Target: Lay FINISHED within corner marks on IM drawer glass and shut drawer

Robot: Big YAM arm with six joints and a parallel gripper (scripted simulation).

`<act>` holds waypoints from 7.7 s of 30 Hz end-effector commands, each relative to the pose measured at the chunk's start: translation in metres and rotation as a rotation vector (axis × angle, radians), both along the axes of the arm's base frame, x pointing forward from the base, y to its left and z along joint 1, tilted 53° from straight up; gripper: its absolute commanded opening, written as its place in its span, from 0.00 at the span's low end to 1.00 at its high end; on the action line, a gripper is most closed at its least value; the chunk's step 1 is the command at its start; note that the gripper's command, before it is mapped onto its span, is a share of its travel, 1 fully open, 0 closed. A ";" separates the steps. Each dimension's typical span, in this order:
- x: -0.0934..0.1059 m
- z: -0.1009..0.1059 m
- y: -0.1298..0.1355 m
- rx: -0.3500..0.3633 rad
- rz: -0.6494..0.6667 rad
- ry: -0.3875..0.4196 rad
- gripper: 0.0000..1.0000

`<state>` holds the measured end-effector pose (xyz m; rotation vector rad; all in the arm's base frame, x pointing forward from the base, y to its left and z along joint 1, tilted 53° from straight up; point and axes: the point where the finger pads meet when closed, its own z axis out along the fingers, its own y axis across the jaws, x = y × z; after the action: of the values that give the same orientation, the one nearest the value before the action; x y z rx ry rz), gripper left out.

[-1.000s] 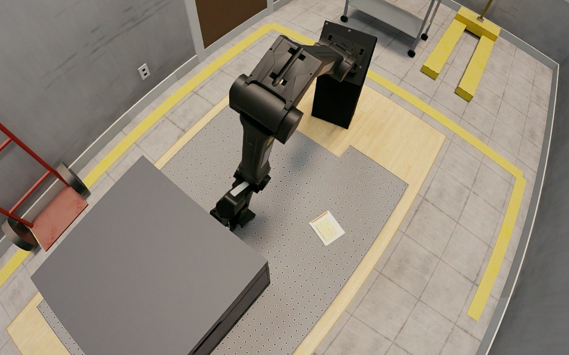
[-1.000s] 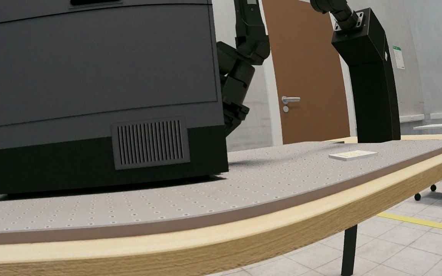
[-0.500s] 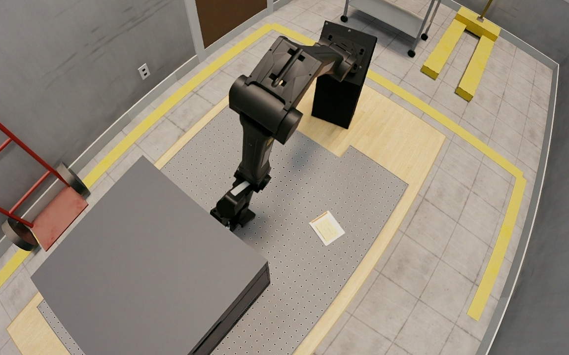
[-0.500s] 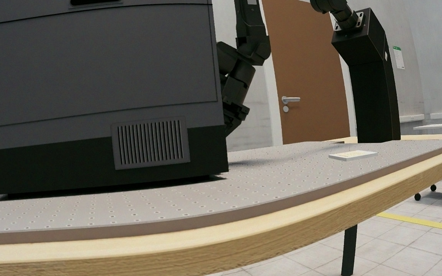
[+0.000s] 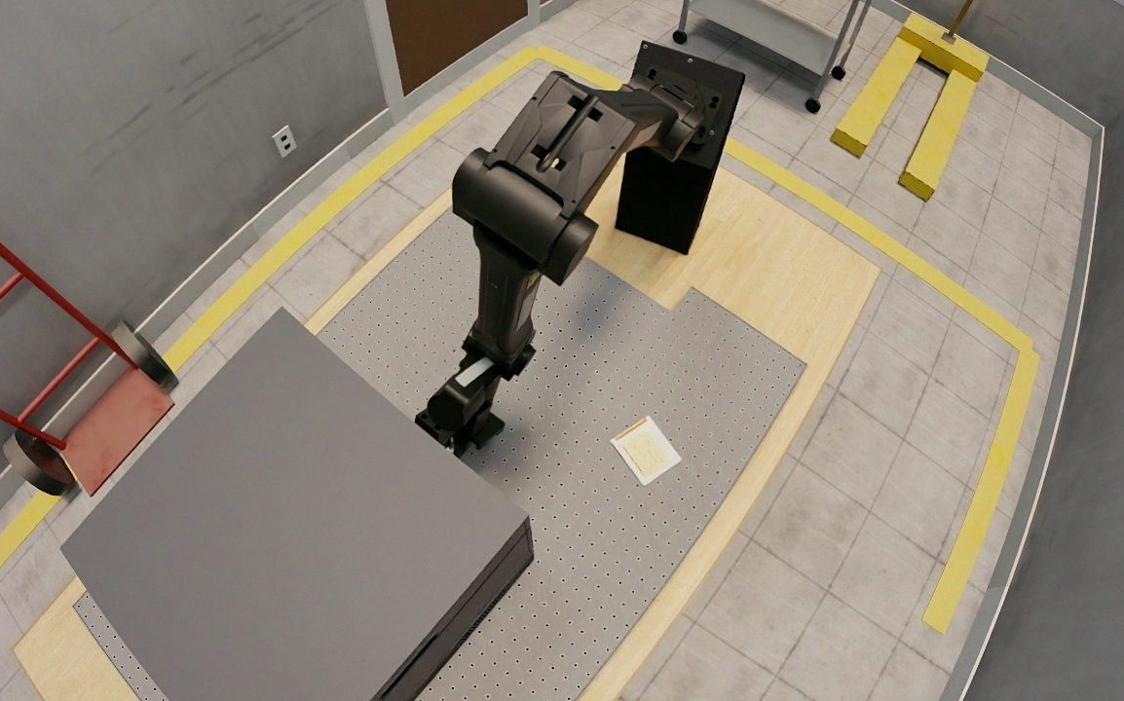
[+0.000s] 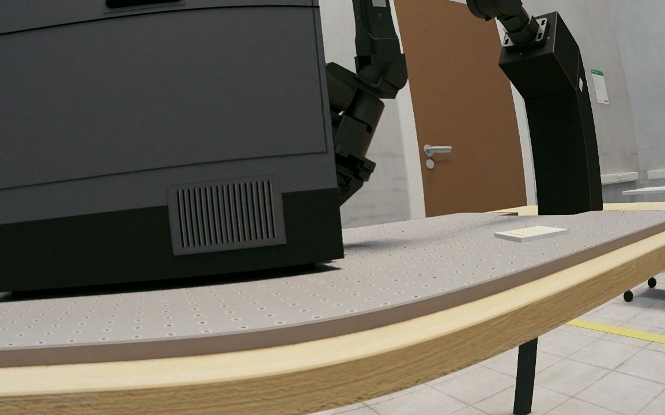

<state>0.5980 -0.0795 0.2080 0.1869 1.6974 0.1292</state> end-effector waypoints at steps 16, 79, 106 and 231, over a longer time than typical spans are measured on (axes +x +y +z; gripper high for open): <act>-0.005 -0.028 0.006 0.010 0.008 0.052 0.08; -0.010 -0.045 0.012 0.018 0.020 0.099 0.08; -0.011 -0.046 0.012 0.018 0.020 0.102 0.08; -0.019 -0.067 0.015 0.034 0.028 0.196 0.08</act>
<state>0.5978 -0.0795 0.2078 0.1940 1.7351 0.1321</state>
